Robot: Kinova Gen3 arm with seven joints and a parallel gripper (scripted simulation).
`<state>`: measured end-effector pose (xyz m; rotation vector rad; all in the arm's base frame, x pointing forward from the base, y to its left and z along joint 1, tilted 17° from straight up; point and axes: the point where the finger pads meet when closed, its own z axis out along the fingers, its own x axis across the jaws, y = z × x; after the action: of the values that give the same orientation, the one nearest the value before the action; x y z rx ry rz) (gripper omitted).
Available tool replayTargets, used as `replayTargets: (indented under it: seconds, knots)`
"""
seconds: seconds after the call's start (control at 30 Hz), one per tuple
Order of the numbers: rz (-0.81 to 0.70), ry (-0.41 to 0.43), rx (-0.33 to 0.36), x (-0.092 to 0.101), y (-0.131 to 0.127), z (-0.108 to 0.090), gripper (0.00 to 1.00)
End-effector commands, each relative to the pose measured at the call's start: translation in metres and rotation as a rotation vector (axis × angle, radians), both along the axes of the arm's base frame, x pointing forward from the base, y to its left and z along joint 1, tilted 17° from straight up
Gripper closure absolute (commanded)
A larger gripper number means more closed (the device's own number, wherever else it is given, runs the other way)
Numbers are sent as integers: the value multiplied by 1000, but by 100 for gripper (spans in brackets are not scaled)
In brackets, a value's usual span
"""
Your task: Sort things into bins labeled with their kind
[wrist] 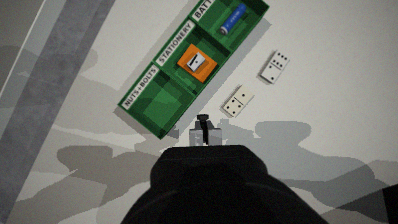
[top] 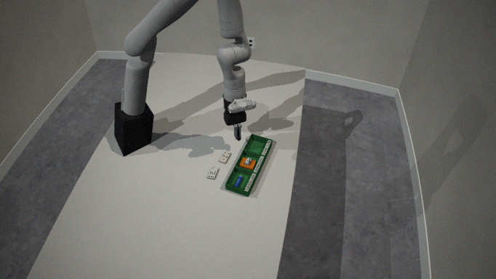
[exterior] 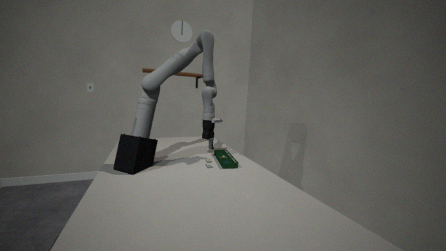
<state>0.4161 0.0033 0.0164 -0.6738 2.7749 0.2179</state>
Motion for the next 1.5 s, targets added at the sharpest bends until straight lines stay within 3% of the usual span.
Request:
replayTargets:
  seconds: [0.0,0.3,0.43,1.47]
  knots:
    - [-63,22,9,15,5,4,100]
    - [-491,115,111,68,-2,15,100]
    - [-682,156,156,70,-2,15,100]
    - [-688,157,158,70,-2,15,100]
